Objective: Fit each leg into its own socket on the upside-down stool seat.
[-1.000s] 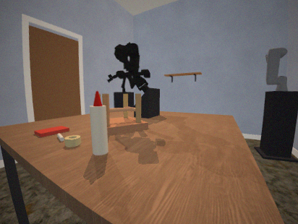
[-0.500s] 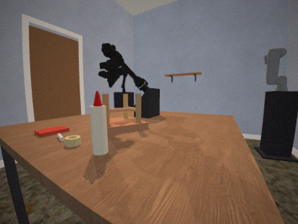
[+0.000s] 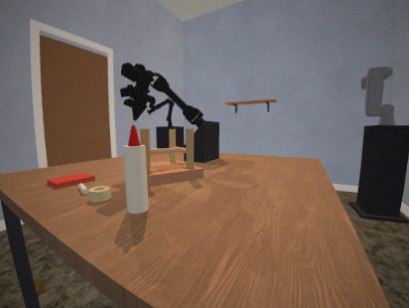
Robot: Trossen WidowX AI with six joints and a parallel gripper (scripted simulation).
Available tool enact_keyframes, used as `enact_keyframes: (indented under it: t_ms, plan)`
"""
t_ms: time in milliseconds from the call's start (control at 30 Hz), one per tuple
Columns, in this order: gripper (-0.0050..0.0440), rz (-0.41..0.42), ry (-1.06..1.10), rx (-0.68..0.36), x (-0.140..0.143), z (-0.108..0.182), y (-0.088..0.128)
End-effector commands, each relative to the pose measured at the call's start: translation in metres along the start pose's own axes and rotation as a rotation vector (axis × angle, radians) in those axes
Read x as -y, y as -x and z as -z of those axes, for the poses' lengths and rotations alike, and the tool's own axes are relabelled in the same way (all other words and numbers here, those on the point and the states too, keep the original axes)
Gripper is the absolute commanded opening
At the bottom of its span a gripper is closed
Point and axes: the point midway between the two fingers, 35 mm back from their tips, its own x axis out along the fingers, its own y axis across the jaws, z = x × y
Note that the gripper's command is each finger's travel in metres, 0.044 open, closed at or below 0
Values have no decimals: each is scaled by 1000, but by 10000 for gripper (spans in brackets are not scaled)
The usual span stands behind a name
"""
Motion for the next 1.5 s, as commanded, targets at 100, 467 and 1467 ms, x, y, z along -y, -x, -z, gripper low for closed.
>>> enact_keyframes:
  t_ms: [100,467,1467]
  plan:
    - [0,4,-16,5,4,-2,2]
    - [0,5,-16,6,5,5,-22]
    - [0,4,-16,5,4,11,-49]
